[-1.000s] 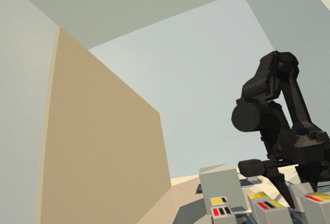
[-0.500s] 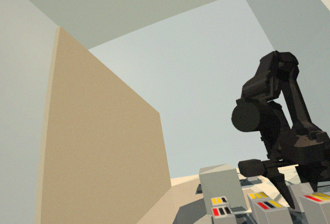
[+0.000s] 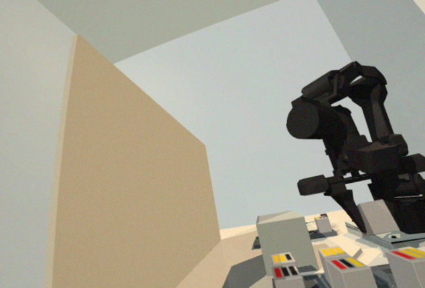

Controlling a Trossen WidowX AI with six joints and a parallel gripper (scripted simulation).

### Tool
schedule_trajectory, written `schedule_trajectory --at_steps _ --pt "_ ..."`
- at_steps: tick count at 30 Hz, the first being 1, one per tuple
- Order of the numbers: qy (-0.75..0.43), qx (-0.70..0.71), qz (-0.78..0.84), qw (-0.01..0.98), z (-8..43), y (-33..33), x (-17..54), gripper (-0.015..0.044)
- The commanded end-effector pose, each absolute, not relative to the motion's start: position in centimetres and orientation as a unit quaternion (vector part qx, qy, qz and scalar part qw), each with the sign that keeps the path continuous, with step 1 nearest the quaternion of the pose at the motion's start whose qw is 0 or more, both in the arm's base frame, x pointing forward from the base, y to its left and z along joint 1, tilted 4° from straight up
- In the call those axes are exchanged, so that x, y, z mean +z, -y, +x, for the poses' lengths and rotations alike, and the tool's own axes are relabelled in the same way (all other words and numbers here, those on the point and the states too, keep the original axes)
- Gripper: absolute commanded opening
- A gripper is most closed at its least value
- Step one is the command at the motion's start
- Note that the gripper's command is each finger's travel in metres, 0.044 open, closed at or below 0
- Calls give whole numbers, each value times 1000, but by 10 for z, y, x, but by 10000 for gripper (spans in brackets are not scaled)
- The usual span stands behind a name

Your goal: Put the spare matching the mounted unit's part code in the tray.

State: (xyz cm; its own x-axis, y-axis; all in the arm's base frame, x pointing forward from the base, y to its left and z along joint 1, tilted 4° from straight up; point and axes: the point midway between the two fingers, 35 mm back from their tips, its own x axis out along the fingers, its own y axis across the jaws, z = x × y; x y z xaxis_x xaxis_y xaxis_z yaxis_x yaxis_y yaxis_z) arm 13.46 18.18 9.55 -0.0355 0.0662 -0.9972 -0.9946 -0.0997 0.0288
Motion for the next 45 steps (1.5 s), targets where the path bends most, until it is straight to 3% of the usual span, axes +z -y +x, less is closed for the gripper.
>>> schedule_trajectory --at_steps 1,31,45 --pt "-461 551 -498 487 134 -179 119 0" --pt "-461 550 -498 487 142 -176 195 0" --pt "-465 537 -496 499 199 -152 199 0"
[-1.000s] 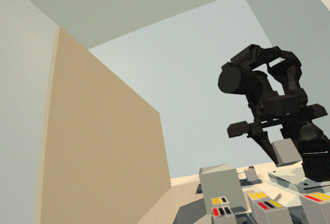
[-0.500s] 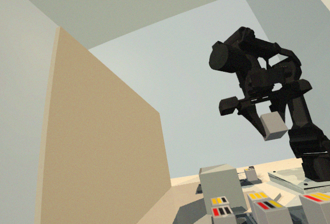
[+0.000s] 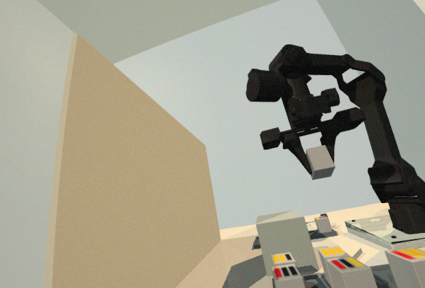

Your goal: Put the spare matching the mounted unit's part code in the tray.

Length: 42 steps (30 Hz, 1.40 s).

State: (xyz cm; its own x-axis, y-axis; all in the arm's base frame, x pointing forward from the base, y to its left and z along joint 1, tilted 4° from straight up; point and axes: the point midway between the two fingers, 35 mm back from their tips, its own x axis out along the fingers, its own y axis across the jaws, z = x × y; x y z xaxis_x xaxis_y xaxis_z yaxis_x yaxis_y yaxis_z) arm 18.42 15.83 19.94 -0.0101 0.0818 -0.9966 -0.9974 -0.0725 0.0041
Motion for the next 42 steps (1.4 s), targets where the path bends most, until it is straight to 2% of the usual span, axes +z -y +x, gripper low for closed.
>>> schedule_trajectory --at_steps 1,18,42 --pt "-465 536 -496 499 204 -150 199 0" --pt "-481 514 -494 510 277 -92 199 0" --pt "-486 512 -496 506 347 33 186 0"
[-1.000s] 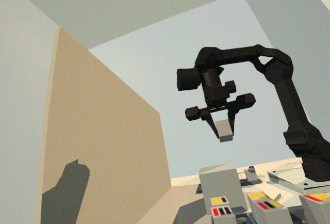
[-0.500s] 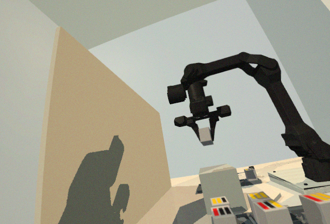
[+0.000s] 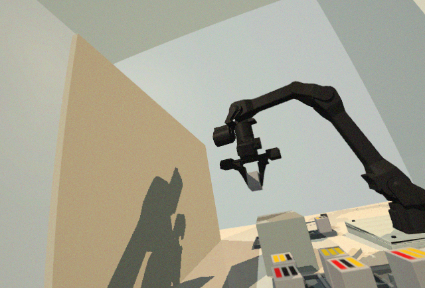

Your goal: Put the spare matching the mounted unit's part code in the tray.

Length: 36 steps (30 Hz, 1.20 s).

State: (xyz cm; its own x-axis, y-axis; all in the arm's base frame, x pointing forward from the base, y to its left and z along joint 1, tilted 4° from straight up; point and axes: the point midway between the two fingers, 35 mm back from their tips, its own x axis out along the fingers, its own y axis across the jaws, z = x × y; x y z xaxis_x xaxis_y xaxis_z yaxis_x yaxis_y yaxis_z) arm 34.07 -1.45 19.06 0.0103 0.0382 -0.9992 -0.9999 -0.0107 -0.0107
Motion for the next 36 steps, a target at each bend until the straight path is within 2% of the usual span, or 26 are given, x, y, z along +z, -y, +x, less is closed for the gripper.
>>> schedule_trajectory --at_steps 1,19,36 --pt "-486 512 -496 505 349 39 185 0" --pt "-464 537 -511 486 360 145 171 0" --pt "-463 537 -511 485 361 147 163 0"
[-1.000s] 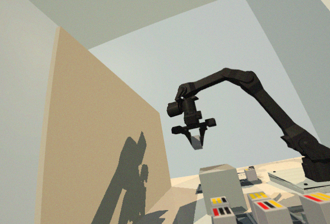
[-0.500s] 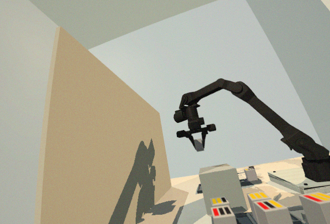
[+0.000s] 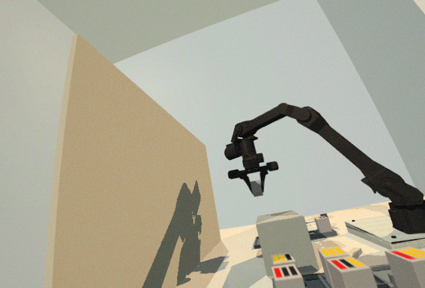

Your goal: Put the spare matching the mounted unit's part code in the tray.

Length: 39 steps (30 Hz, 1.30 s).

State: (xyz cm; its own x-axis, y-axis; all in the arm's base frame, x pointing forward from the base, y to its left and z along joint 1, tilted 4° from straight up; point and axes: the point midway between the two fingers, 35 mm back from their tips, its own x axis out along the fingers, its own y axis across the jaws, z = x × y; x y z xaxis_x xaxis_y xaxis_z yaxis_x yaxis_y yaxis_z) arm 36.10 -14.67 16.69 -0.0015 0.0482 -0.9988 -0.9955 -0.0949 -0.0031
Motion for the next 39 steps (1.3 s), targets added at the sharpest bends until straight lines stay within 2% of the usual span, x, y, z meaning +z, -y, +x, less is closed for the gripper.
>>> schedule_trajectory --at_steps 1,39 --pt "-463 537 -511 485 362 147 162 0" --pt "-463 538 -511 485 366 148 137 0"
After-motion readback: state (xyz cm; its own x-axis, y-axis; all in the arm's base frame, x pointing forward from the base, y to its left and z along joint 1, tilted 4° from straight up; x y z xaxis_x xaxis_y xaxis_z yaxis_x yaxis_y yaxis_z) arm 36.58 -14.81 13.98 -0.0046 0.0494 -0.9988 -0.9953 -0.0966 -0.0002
